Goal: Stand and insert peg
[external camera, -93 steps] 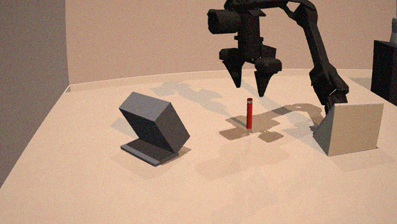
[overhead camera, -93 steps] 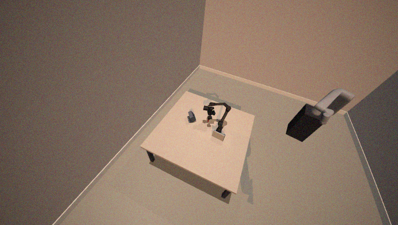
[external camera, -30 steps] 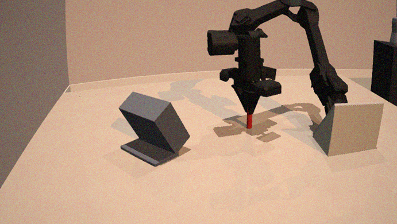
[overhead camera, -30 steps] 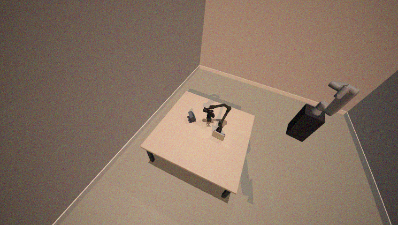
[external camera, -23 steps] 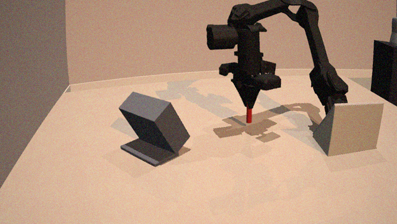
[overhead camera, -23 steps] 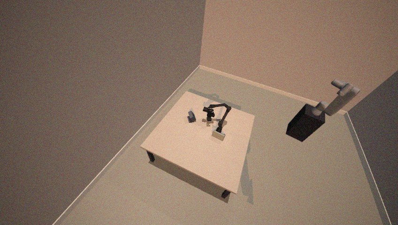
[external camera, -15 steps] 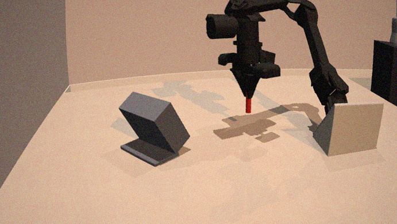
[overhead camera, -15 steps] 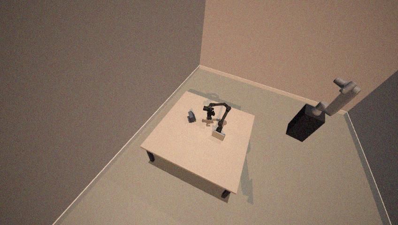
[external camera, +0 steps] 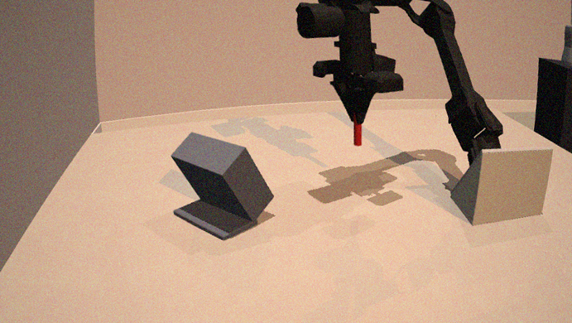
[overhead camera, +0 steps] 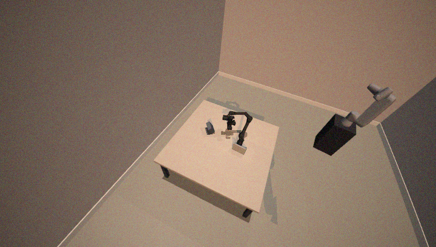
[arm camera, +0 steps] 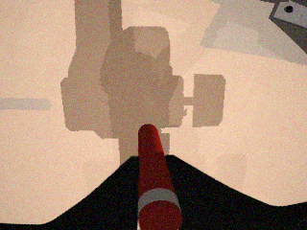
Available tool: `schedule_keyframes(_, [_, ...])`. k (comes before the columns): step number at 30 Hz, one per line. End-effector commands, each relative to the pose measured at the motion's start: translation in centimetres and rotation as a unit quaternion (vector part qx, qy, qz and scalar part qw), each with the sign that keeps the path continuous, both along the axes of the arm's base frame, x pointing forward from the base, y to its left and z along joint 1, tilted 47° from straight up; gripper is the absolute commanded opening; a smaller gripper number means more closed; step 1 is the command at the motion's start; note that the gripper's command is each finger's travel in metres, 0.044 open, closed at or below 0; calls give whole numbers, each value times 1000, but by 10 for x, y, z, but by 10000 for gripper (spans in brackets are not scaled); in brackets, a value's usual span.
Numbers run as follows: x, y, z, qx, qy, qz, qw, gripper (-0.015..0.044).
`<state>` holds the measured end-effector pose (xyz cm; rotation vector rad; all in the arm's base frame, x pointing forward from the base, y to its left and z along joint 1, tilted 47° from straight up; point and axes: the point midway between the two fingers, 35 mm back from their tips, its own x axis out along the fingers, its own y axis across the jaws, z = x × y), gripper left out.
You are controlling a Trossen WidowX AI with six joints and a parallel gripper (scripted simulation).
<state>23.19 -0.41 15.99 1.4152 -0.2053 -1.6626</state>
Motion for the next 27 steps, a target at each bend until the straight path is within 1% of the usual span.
schedule_keyframes(1, [1, 1, -2, 17, -4, -9, 1000, 0])
schedule_keyframes(27, [19, 6, -21, 159, -48, -51, 985, 0])
